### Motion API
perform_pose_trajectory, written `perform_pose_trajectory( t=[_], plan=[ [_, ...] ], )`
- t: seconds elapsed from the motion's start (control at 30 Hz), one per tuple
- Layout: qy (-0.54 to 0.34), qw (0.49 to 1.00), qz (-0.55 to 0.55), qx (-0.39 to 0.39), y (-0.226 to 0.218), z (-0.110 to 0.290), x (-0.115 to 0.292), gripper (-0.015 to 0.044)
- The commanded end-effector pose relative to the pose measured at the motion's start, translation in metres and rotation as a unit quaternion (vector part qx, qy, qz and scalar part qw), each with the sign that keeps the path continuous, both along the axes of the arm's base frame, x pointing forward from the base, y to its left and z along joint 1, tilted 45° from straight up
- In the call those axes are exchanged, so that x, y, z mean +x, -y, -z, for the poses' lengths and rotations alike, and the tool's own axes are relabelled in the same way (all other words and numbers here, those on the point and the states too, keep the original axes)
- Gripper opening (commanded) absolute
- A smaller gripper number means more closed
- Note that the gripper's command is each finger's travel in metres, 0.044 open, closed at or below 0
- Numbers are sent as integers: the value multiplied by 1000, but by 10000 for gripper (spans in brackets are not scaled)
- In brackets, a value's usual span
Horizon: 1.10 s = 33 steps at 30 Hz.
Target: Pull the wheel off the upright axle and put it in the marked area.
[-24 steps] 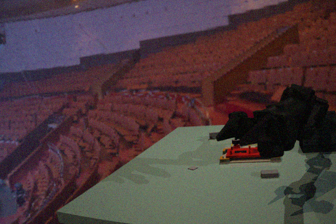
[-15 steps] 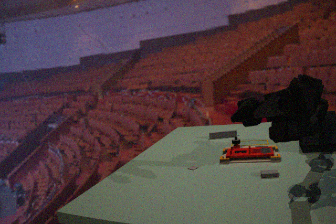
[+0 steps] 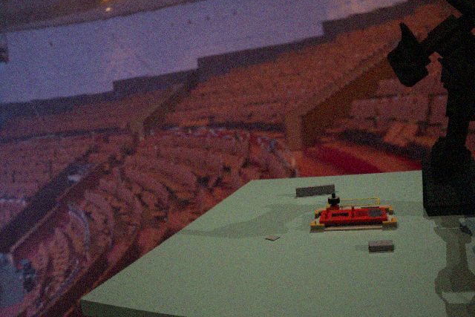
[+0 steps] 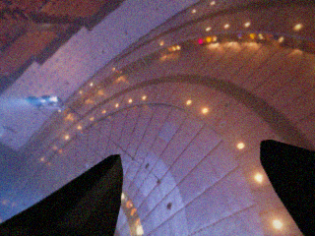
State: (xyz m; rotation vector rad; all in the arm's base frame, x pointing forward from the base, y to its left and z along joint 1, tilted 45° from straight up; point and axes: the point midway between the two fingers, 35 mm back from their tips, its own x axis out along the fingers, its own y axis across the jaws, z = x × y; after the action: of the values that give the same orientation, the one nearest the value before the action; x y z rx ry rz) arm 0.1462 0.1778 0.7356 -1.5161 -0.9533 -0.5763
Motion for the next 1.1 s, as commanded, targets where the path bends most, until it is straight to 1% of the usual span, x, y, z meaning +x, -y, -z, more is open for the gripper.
perform_pose_trajectory(
  t=[0.0,0.27,0.5,0.63,0.83,1.07],
  plan=[
    [20,997,-29,72,46,-17,-28,300],
    [55,970,-93,219,148,-35,-72,300],
    [72,923,-146,349,245,-30,-89,300],
    [81,910,-161,374,267,-26,-91,300],
    [84,871,-188,447,322,-11,-87,300],
    [82,835,-224,496,364,6,-74,300]
  ],
)
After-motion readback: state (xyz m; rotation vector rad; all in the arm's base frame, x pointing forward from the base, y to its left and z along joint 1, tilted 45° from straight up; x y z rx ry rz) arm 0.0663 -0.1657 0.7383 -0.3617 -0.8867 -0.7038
